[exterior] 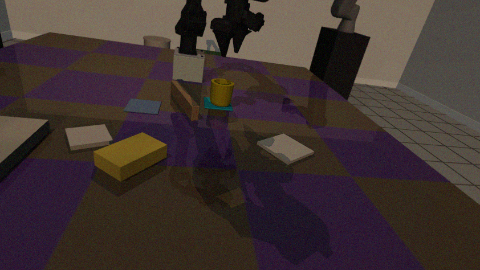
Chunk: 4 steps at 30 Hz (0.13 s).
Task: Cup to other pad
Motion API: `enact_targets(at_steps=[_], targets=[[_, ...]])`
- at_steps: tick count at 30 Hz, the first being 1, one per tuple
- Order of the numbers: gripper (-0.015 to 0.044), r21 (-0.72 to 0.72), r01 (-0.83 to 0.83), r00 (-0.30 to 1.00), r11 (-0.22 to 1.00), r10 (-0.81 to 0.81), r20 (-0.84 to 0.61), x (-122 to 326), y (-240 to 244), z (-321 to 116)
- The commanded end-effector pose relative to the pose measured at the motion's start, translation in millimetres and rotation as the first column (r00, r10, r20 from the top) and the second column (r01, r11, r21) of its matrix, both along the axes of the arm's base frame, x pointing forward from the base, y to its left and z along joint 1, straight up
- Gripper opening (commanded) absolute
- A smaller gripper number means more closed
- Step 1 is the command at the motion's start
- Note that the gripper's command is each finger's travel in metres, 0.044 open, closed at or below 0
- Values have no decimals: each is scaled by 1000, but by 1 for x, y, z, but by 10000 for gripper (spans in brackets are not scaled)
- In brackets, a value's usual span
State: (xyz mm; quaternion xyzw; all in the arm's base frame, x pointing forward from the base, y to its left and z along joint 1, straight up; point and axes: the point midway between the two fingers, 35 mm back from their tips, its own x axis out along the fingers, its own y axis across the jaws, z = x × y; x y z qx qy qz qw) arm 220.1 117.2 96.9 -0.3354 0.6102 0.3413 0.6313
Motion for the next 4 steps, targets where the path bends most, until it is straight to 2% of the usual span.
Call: enact_targets(at_steps=[1,4], targets=[[440,-1,0,1000,1000,0,-2,0,0,-1],[440,-1,0,1000,1000,0,-2,0,0,-1]])
